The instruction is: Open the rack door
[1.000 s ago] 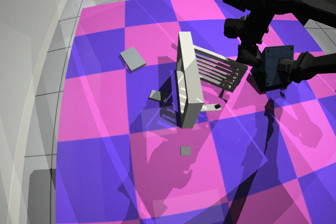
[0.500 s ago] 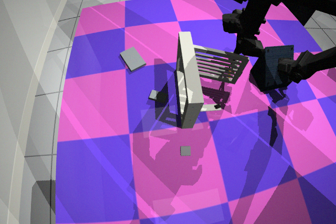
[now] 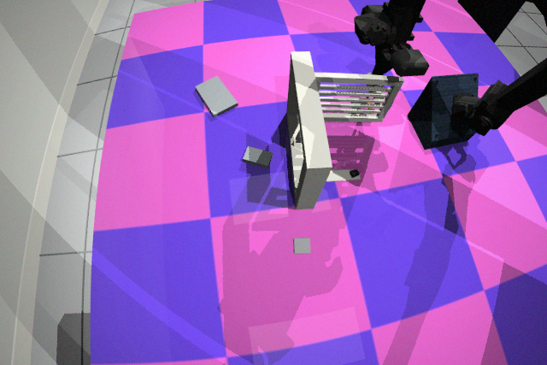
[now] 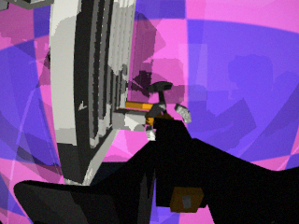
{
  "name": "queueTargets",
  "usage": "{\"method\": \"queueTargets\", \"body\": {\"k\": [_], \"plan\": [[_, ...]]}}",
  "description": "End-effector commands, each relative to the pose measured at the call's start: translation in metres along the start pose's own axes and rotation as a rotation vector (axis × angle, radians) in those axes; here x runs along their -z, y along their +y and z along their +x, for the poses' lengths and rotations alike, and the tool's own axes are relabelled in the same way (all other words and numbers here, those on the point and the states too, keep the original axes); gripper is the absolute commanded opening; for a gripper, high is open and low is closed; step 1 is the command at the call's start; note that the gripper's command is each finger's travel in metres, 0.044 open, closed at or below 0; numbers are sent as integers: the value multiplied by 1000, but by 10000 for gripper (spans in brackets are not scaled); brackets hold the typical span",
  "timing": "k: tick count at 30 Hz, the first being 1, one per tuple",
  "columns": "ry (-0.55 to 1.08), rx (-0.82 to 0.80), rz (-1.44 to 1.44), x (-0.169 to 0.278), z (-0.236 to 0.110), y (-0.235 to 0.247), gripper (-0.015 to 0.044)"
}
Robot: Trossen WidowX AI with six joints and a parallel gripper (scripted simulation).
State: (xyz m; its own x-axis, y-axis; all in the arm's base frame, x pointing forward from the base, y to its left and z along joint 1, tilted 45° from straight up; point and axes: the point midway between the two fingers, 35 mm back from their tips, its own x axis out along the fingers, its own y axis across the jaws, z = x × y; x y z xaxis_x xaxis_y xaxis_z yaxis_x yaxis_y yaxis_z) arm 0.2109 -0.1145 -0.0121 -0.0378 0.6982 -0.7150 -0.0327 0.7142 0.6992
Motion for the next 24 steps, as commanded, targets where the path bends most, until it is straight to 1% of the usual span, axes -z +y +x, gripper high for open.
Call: {"method": "queueTargets", "body": {"k": [1, 15, 24], "plan": [[0, 4, -57, -1, 0, -7, 14], [0, 4, -57, -1, 0, -7, 14], [0, 4, -57, -1, 0, -7, 251]]}}
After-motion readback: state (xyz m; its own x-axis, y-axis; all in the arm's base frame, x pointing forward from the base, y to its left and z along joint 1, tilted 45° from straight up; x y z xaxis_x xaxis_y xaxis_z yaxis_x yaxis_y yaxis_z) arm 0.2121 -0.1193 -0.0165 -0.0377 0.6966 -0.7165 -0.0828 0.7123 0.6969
